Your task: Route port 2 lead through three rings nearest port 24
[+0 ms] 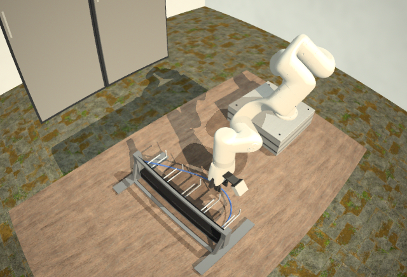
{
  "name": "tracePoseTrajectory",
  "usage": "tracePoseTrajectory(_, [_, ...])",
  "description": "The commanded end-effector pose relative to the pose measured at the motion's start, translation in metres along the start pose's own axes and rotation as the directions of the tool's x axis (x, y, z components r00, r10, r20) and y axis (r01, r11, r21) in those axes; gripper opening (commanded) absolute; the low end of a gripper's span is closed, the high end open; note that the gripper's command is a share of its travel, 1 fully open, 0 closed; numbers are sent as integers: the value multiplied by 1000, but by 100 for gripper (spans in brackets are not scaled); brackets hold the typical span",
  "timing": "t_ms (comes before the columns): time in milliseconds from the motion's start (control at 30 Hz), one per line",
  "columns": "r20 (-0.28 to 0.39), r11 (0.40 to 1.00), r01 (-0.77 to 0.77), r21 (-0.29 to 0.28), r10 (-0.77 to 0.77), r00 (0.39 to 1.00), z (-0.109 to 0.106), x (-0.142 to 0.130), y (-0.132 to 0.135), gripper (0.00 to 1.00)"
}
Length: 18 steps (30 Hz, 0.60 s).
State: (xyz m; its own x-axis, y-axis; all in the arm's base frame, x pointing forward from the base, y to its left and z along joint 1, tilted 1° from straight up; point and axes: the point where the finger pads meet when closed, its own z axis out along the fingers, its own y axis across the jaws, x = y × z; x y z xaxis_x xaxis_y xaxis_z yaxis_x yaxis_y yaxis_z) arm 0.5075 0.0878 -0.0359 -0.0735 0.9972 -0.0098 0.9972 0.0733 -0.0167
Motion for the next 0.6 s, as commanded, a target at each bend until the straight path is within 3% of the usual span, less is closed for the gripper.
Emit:
tracePoseTrajectory(0, [-1, 1000, 0, -4, 0, 1000, -1, 0, 2, 33])
tracePoseTrajectory(567, [-1, 1000, 0, -4, 0, 1000, 5, 0, 2, 33])
